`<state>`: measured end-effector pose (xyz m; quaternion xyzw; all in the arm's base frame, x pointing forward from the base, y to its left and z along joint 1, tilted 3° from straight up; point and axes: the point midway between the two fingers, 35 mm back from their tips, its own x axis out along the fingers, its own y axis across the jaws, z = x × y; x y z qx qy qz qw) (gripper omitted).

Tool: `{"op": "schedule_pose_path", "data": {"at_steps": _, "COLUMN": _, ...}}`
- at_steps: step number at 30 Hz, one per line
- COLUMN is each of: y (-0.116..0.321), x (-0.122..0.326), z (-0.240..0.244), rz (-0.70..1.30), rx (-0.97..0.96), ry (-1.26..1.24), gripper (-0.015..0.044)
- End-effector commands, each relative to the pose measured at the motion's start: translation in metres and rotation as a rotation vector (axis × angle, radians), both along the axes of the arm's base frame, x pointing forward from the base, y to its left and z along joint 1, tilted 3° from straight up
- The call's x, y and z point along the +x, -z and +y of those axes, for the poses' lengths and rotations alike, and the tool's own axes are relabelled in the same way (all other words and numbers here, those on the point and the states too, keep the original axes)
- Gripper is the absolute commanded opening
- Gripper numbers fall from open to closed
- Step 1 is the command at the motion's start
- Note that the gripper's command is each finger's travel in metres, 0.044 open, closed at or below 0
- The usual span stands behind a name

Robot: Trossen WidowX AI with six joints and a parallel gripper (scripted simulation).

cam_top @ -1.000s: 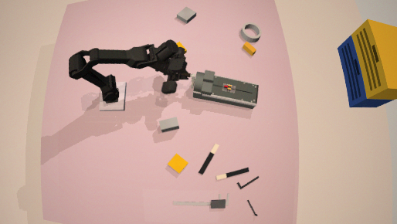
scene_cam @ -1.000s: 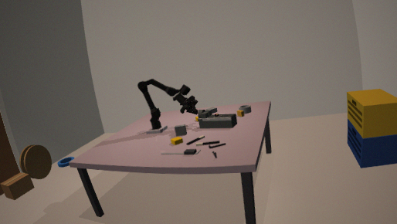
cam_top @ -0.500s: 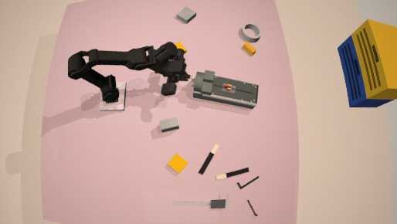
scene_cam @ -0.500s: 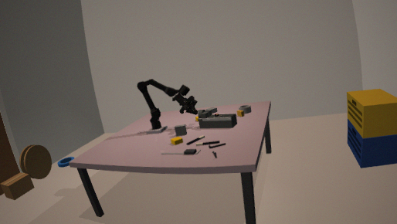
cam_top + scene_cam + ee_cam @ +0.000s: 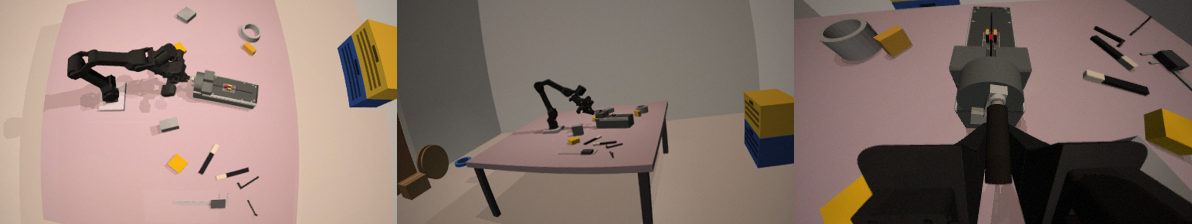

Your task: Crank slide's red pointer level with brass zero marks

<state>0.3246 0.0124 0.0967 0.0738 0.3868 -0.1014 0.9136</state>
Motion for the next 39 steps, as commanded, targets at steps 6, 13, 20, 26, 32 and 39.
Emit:
{"op": "schedule_pose_path", "data": {"at_steps": 6, "y": 0.0029, "x": -0.0027, "z": -0.0095, "rz": 0.005, "rx": -0.014, "ry": 0.024, "gripper": 0.0}}
{"op": "schedule_pose_path", "data": {"at_steps": 13, "y": 0.004, "x": -0.003, "z": -0.0107, "rz": 0.005, "rx": -0.014, "ry": 0.024, "gripper": 0.0}}
{"op": "schedule_pose_path", "data": {"at_steps": 20, "y": 0.0054, "x": -0.0034, "z": -0.0119, "rz": 0.005, "rx": -0.015, "ry": 0.024, "gripper": 0.0}}
{"op": "schedule_pose_path", "data": {"at_steps": 26, "y": 0.0067, "x": -0.0037, "z": -0.0129, "rz": 0.005, "rx": -0.015, "ry": 0.024, "gripper": 0.0}}
{"op": "schedule_pose_path", "data": {"at_steps": 32, "y": 0.0084, "x": -0.0041, "z": -0.0143, "rz": 0.005, "rx": -0.015, "ry": 0.024, "gripper": 0.0}}
{"op": "schedule_pose_path", "data": {"at_steps": 39, "y": 0.0109, "x": -0.0047, "z": -0.0164, "rz": 0.005, "rx": -0.015, "ry": 0.024, "gripper": 0.0}}
